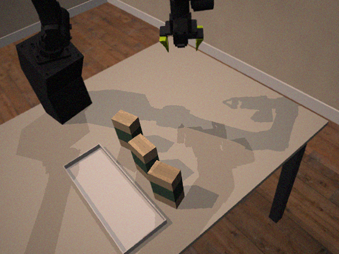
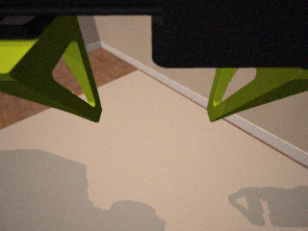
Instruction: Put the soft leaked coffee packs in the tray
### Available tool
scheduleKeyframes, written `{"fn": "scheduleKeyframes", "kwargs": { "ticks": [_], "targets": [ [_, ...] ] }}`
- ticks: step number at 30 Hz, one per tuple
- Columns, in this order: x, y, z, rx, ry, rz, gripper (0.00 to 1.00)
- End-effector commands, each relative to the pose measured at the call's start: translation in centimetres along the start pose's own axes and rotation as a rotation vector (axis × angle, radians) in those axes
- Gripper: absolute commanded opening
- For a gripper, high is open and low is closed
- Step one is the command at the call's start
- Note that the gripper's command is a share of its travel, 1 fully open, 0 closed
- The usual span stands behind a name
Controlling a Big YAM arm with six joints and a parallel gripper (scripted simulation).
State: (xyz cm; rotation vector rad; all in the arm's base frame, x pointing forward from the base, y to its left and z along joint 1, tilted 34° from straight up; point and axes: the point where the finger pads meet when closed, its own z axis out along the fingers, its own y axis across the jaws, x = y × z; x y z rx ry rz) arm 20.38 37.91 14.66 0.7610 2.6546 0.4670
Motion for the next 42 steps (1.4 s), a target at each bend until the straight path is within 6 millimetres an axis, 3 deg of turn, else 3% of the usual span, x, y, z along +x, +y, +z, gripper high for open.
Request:
{"fn": "scheduleKeyframes", "kwargs": {
  "ticks": [1, 17, 18, 19, 22, 28, 32, 34, 42],
  "targets": [
    [0.0, 0.3, -0.3, -0.008, 0.002, 0.001, 1.0],
    [0.0, 0.3, -0.3, -0.008, 0.002, 0.001, 1.0],
    [0.1, 2.7, -2.4, -0.072, 0.014, 0.011, 1.0],
    [-0.1, 2.7, -2.3, -0.073, 0.012, 0.006, 1.0],
    [-1.2, 0.5, -0.8, -0.036, 0.001, -0.009, 1.0],
    [-5.3, -1.6, 0.3, -0.037, -0.015, -0.146, 1.0],
    [-7.4, -2.9, 0.7, -0.037, -0.025, -0.223, 1.0],
    [-7.4, -2.9, 0.7, -0.037, -0.025, -0.223, 1.0],
    [-12.0, -6.5, 1.7, -0.035, -0.056, -0.411, 1.0]
  ]
}}
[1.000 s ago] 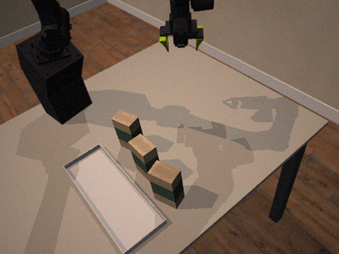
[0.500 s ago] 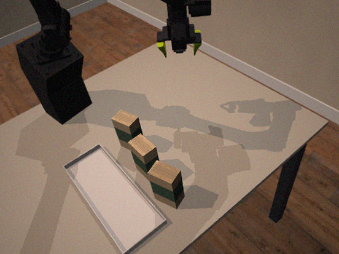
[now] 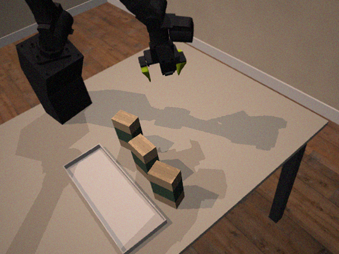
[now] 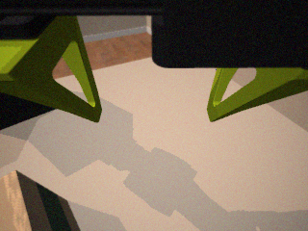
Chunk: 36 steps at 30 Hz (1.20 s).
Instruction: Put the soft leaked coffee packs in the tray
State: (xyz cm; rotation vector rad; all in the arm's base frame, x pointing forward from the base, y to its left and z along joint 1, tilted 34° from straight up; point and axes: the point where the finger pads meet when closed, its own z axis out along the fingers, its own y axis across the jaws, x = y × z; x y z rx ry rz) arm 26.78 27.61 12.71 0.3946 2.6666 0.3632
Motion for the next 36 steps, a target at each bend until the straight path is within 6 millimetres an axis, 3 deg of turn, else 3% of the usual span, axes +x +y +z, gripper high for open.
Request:
{"fn": "scheduleKeyframes", "kwargs": {
  "ticks": [1, 2, 4, 5, 9, 11, 13, 16, 18, 23, 26, 32, 36],
  "targets": [
    [-1.4, -0.7, -0.3, -0.043, -0.02, -0.136, 1.0],
    [-2.2, -2.0, -0.1, -0.041, -0.029, -0.187, 1.0],
    [-2.2, -2.0, -0.1, -0.041, -0.029, -0.187, 1.0],
    [-2.9, -3.3, 0.2, -0.039, -0.039, -0.239, 1.0],
    [-2.9, -3.3, 0.2, -0.039, -0.039, -0.239, 1.0],
    [-4.1, -6.0, 0.6, -0.032, -0.061, -0.341, 1.0],
    [-4.1, -6.0, 0.6, -0.032, -0.061, -0.341, 1.0],
    [-5.0, -8.5, 0.9, -0.023, -0.082, -0.438, 1.0],
    [-5.0, -8.5, 0.9, -0.023, -0.082, -0.438, 1.0],
    [-5.8, -11.7, 1.2, -0.006, -0.11, -0.565, 1.0],
    [-5.8, -11.7, 1.2, -0.006, -0.11, -0.565, 1.0],
    [-6.4, -15.0, 1.5, 0.02, -0.141, -0.699, 1.0],
    [-6.5, -15.8, 1.6, 0.027, -0.148, -0.732, 1.0]
  ]
}}
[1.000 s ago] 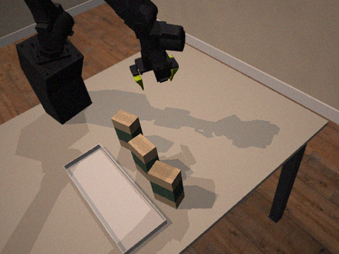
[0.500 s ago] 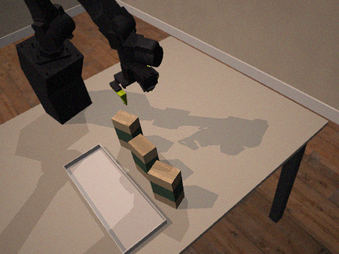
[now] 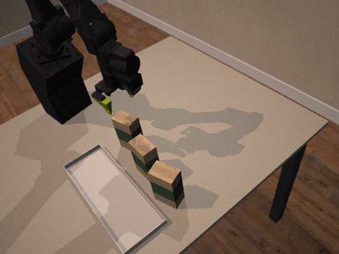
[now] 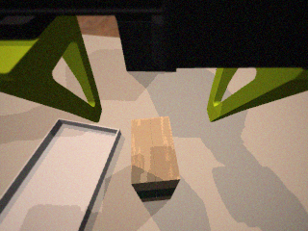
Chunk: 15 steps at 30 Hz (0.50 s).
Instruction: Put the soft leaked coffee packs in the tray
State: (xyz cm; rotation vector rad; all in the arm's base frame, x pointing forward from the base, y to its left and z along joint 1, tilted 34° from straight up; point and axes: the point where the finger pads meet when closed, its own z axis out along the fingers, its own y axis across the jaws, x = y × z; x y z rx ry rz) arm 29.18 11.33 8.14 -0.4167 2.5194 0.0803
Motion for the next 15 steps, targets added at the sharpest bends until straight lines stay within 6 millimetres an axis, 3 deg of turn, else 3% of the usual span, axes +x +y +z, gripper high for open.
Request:
{"fn": "scheduleKeyframes", "kwargs": {
  "ticks": [1, 3, 15],
  "targets": [
    [-0.69, -0.34, -0.3, -0.007, -0.041, -0.091, 1.0],
    [-1.52, 0.22, -0.34, -0.016, -0.046, -0.104, 1.0],
    [-1.55, -0.17, -0.33, -0.008, -0.045, -0.092, 1.0]
  ]
}}
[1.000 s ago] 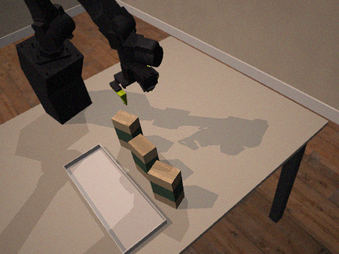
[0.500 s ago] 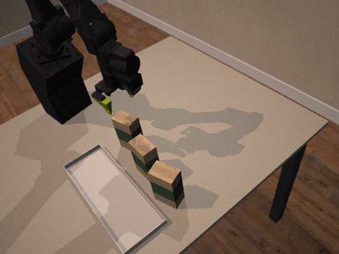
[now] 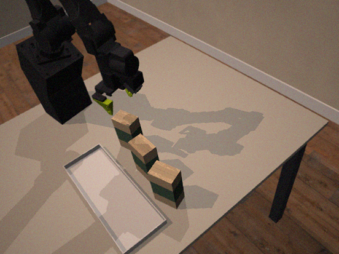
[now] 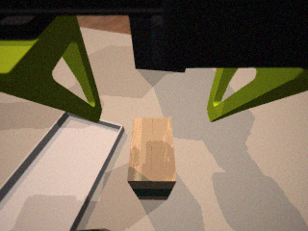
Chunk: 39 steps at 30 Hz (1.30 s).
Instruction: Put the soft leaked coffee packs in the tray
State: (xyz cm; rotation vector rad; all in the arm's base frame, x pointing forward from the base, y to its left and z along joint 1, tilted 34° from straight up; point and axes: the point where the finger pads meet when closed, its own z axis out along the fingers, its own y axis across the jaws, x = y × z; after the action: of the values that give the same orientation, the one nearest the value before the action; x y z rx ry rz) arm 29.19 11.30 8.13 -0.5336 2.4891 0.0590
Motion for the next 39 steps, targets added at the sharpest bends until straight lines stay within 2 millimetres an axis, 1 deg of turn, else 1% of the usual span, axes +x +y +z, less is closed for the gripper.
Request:
{"fn": "scheduleKeyframes", "kwargs": {
  "ticks": [1, 3, 4, 9, 10, 13, 16, 21, 24, 26, 28, 29, 32, 35, 37, 38, 39],
  "targets": [
    [-1.5, -0.3, -0.3, 0.004, -0.037, 0.001, 1.0],
    [-1.5, -0.3, -0.3, 0.004, -0.037, 0.002, 1.0],
    [-1.5, -0.3, -0.3, 0.004, -0.037, 0.002, 0.78],
    [-1.6, -0.5, -0.1, 0.004, -0.029, 0.0, 0.78],
    [-2.0, -0.2, -0.4, -0.002, -0.043, -0.007, 0.78],
    [-2.1, -0.7, -0.2, 0.005, -0.037, 0.001, 0.78],
    [-2.3, -0.3, -0.3, -0.002, -0.044, -0.004, 0.78],
    [-2.2, -0.3, -0.3, -0.001, -0.042, -0.004, 0.78],
    [-1.3, -0.4, 0.7, 0.0, -0.021, -0.004, 0.78],
    [-1.3, -0.4, 0.7, 0.0, -0.021, -0.004, 0.78],
    [-0.2, -0.6, 1.8, 0.003, -0.003, 0.001, 0.78],
    [0.0, -0.6, 2.3, 0.003, -0.001, -0.001, 0.78],
    [0.0, -0.3, 3.6, -0.002, -0.001, -0.008, 0.78],
    [-0.5, -0.5, 4.3, 0.002, -0.009, 0.0, 0.78],
    [-0.4, -0.4, 4.4, 0.0, -0.008, -0.001, 0.78],
    [-1.2, -0.5, 3.7, 0.001, -0.038, -0.001, 0.78],
    [-1.2, -0.4, 3.7, 0.001, -0.038, -0.001, 0.78]
  ]
}}
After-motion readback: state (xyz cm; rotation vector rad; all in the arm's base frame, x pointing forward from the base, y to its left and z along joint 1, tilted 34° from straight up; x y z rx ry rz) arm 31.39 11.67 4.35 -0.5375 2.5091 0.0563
